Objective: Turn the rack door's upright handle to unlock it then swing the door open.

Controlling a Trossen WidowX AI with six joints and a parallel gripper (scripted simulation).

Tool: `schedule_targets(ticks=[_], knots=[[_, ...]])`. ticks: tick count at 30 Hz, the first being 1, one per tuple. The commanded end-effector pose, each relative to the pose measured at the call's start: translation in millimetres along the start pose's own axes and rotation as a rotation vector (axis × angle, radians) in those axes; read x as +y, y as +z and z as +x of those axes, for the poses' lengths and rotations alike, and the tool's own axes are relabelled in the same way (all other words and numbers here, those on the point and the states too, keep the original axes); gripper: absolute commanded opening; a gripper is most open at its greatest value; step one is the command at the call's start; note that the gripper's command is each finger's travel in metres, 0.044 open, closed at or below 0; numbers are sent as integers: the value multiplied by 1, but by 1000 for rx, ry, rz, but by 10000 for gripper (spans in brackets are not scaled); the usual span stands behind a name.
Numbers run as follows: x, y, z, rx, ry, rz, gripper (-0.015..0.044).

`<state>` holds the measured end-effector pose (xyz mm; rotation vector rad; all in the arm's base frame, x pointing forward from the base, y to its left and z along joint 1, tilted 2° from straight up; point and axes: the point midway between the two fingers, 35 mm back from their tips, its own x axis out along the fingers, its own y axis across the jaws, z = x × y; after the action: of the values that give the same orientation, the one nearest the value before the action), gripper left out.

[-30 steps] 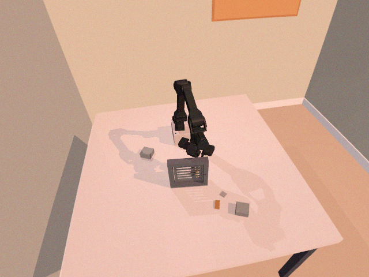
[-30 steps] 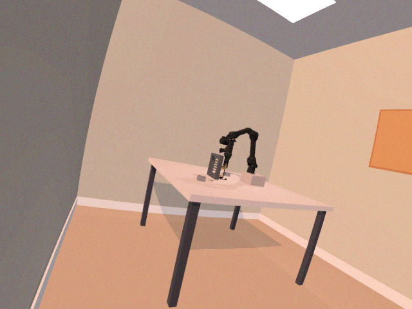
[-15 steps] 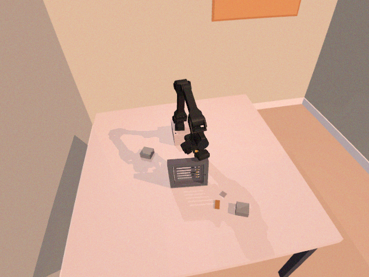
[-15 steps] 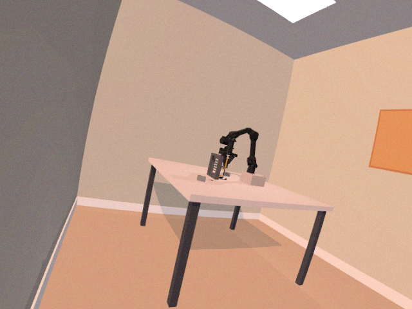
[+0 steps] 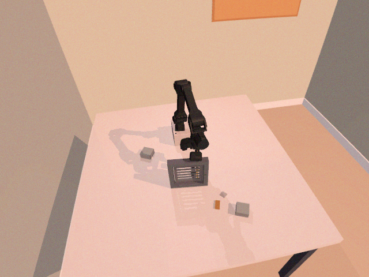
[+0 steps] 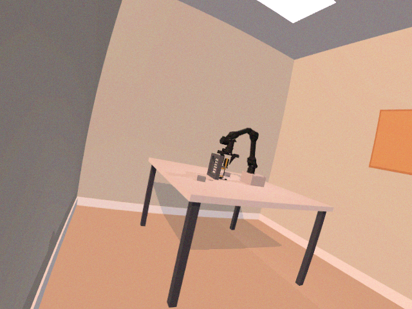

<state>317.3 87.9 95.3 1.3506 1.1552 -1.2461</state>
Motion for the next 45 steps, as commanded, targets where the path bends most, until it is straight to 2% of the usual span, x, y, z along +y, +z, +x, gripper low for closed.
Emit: schedule_targets(ticks=[1,42,45], knots=[[0,1,1,-6,-1,32,297],[0,1,1,-6,-1,32,30],[0,1,1,-6,-1,32,25]])
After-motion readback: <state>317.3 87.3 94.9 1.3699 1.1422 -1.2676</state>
